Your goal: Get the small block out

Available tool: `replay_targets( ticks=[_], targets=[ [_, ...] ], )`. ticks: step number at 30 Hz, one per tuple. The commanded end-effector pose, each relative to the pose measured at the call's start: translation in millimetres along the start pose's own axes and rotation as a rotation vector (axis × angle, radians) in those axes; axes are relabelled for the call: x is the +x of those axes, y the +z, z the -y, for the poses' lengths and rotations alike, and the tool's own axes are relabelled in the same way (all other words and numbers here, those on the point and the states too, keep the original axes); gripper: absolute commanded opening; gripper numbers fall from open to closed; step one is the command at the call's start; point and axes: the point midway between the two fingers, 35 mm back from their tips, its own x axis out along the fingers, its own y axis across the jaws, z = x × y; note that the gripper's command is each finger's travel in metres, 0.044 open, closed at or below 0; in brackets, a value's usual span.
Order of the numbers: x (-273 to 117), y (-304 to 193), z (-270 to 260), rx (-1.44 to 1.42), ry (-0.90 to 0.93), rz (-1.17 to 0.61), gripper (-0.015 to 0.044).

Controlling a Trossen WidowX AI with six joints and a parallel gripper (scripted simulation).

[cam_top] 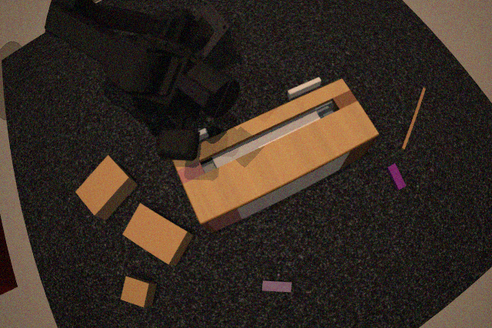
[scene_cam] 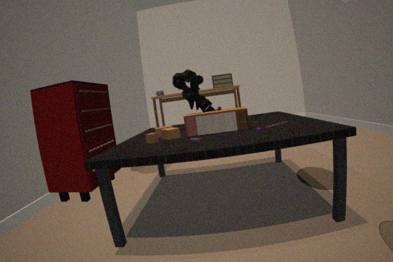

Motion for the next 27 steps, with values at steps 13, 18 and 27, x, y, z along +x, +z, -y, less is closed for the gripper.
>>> replay_targets(
  ticks=[13,18,27],
  targets=[
    [-8,36,15,1.037,0.065,-0.325,0.0285],
    [-8,36,15,1.037,0.065,-0.325,0.0285],
    [77,32,27,1.089,0.059,-0.327,0.0285]
  ],
)
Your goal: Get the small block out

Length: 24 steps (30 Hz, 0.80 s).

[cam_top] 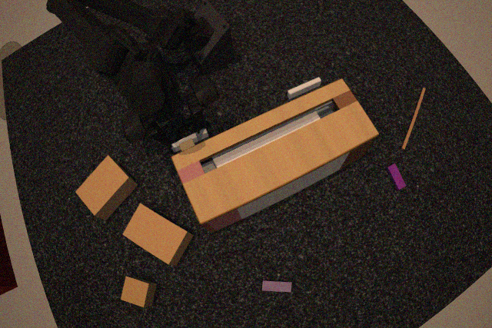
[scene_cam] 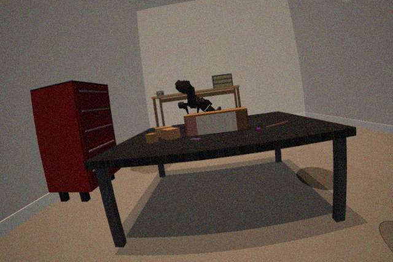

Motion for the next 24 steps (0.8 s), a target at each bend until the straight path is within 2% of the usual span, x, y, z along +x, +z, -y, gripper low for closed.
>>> replay_targets(
  ticks=[1,24],
  targets=[
    [40,23,-3,0.020,0.015,-0.010,0.0285],
    [65,32,-2,0.022,0.013,-0.008,0.0285]
  ],
)
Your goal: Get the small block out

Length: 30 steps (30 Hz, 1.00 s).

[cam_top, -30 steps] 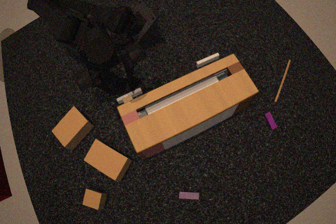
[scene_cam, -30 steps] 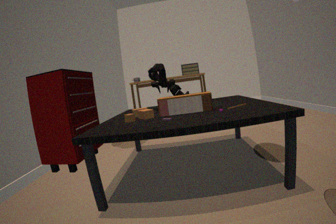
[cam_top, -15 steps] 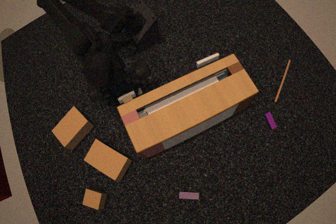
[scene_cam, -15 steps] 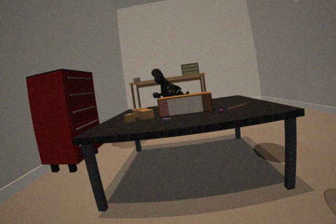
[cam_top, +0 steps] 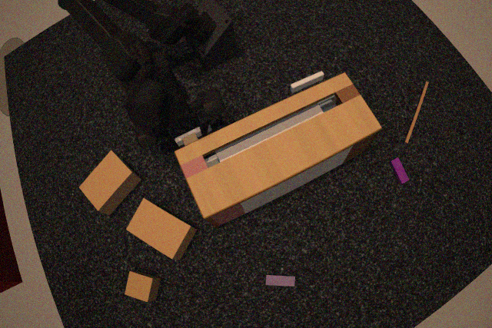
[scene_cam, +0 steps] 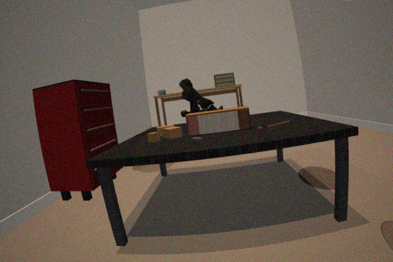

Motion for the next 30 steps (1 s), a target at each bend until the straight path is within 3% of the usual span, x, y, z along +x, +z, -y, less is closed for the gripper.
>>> replay_targets(
  ticks=[1,24,30],
  targets=[
    [7,4,2,-0.006,-0.005,0.005,0.0285],
    [37,21,0,-0.009,0.001,0.002,0.0285],
    [37,21,0,-0.009,0.001,0.002,0.0127]
  ],
)
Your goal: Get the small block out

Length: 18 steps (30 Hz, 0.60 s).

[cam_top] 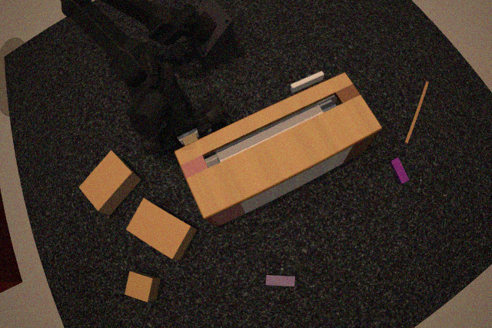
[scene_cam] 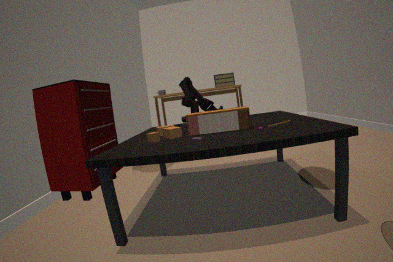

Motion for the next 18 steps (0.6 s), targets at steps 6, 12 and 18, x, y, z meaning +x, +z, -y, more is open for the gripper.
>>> replay_targets(
  ticks=[6,12,18],
  targets=[
    [1,1,1,-0.009,-0.003,-0.002,0.0029],
    [-10,-8,4,-0.045,-0.004,-0.014,0.0000],
    [-28,-17,3,-0.025,-0.007,-0.006,0.0000]
  ],
)
